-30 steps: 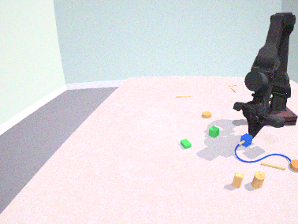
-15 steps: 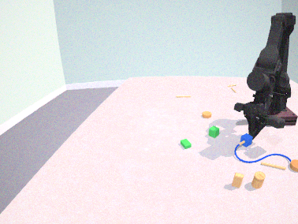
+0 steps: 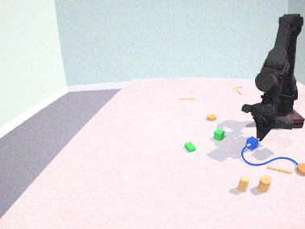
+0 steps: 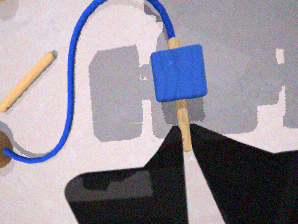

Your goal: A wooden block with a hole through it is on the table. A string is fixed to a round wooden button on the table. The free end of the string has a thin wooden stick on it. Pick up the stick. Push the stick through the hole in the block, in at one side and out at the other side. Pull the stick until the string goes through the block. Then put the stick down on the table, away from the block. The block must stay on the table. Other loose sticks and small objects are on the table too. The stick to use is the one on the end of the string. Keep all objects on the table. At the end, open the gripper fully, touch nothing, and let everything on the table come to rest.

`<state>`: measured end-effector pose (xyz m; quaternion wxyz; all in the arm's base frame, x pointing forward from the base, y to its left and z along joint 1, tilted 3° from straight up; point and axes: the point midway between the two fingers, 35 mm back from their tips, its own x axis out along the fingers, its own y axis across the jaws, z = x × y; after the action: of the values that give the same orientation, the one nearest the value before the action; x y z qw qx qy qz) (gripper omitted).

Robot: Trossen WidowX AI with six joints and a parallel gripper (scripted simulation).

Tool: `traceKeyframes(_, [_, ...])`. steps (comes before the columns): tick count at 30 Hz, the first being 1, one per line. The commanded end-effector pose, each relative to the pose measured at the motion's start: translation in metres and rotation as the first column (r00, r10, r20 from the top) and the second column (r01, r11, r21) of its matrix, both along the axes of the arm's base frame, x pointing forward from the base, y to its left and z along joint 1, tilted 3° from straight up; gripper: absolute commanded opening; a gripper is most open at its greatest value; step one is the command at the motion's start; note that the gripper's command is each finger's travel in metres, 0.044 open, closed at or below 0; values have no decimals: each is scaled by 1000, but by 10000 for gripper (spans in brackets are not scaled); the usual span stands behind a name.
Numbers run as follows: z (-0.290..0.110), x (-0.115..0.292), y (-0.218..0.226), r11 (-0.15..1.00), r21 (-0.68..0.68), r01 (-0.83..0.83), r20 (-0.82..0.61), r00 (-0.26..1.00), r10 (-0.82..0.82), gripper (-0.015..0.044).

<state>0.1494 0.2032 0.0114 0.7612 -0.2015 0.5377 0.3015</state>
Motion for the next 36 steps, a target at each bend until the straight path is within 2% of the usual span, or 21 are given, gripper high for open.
traceKeyframes(1, [-1,-4,-4,1000,0,3,-1,1000,-3,0])
traceKeyframes(36, [-3,-34,-32,1000,8,2,-14,1000,-2,0])
